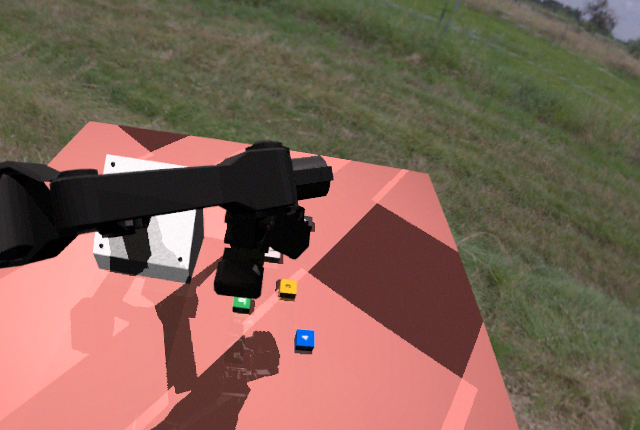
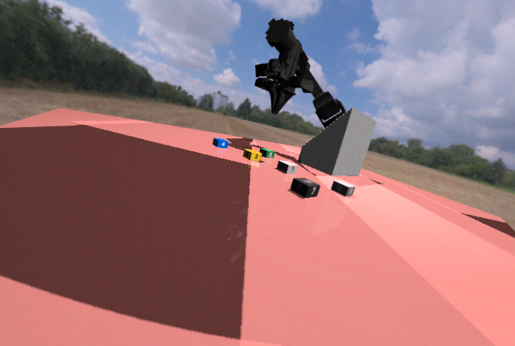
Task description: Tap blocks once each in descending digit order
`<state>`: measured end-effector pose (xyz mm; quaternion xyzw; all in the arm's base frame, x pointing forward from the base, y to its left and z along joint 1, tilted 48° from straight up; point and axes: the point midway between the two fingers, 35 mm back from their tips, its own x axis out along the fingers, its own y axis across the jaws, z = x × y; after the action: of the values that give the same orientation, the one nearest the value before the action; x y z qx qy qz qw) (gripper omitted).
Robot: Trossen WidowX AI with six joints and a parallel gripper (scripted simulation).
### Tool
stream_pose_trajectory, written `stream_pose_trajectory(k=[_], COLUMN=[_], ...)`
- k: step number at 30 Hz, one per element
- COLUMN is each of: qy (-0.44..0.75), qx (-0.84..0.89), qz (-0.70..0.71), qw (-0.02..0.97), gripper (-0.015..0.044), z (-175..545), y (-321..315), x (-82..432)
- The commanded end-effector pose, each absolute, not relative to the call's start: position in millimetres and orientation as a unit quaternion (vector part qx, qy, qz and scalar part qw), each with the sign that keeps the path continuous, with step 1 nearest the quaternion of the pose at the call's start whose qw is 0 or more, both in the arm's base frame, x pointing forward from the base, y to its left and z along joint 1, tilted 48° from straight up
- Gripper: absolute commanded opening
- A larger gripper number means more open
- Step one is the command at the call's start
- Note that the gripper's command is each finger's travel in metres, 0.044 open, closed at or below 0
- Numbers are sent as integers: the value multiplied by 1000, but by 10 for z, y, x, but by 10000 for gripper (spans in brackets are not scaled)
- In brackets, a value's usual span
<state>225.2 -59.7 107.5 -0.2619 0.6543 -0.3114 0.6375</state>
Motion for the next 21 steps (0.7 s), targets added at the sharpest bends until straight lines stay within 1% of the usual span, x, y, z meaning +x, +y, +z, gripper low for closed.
stream_pose_trajectory(k=[1,8,10,14,19,21], qy=[654,652,652,652,651,651], qx=[-257,-257,-258,-258,-258,-259], qz=[-314,-316,-317,-317,-318,-319], qw=[638,639,639,639,639,638], gripper=[20,20,20,20,20,20], z=[1170,1421,1461,1448,998,935], y=[-637,-928,-1003,-1032,-1537,-1616], x=[2479,3207,3329,3346,3319,3300])
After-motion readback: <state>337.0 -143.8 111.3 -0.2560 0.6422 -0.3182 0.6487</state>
